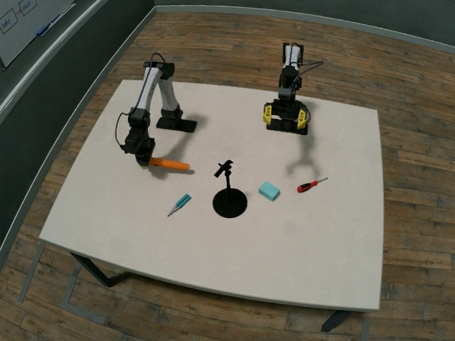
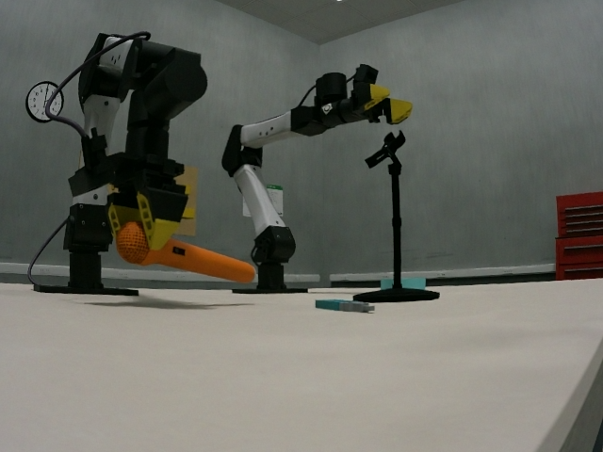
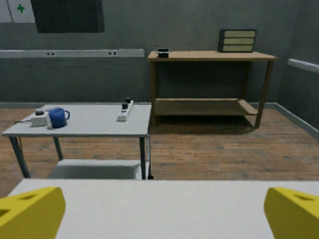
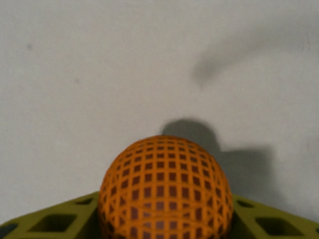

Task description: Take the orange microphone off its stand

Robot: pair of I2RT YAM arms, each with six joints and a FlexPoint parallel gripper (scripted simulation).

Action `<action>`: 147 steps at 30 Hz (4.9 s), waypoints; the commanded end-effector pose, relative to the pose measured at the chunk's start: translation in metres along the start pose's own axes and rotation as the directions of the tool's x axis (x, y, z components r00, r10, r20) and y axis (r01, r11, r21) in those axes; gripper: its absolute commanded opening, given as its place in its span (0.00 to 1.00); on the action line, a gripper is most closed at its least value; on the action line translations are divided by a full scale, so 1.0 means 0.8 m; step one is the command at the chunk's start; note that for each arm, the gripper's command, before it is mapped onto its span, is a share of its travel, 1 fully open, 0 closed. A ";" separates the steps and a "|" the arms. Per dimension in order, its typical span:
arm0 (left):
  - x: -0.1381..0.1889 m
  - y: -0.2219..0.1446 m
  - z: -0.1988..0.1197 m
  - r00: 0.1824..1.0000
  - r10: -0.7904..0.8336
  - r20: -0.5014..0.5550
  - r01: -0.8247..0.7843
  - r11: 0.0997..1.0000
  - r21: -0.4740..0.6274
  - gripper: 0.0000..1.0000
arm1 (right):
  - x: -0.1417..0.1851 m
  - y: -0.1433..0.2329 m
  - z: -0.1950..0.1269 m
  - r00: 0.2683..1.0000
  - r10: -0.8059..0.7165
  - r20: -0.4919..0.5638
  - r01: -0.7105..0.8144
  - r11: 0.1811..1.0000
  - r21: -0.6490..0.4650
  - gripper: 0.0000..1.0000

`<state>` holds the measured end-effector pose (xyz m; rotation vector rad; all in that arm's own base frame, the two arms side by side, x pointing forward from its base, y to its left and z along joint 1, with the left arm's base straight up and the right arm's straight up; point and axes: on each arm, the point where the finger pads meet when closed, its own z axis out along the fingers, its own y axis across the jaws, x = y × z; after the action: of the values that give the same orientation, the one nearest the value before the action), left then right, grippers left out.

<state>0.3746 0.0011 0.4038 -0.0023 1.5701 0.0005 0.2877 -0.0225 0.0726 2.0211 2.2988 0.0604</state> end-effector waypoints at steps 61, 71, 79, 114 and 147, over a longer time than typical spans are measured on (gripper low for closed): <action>-0.031 -0.005 -0.002 0.998 0.008 0.058 -0.009 1.000 0.016 0.98 | -0.002 -0.035 0.049 0.978 0.168 -0.121 -0.165 0.986 0.035 0.00; -0.031 -0.005 -0.002 0.998 0.008 0.058 -0.009 1.000 0.016 0.98 | 0.002 -0.031 0.041 0.981 0.152 -0.121 -0.150 0.988 0.030 1.00; -0.031 -0.005 -0.002 0.998 0.008 0.058 -0.009 1.000 0.016 0.98 | 0.001 -0.031 0.039 0.981 0.153 -0.118 -0.151 0.988 0.027 1.00; -0.031 -0.005 -0.002 0.998 0.008 0.058 -0.009 1.000 0.016 0.98 | -0.010 -0.042 -0.033 0.979 0.167 -0.116 -0.161 0.985 0.059 1.00; -0.031 -0.007 -0.001 0.998 0.008 0.060 -0.010 1.000 0.019 0.98 | -0.025 0.081 -0.110 0.884 -0.380 0.273 0.466 0.768 -0.440 1.00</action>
<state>0.3748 0.0011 0.4041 -0.0022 1.5687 0.0005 0.3236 -0.0352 0.1390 1.4615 2.3159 0.3482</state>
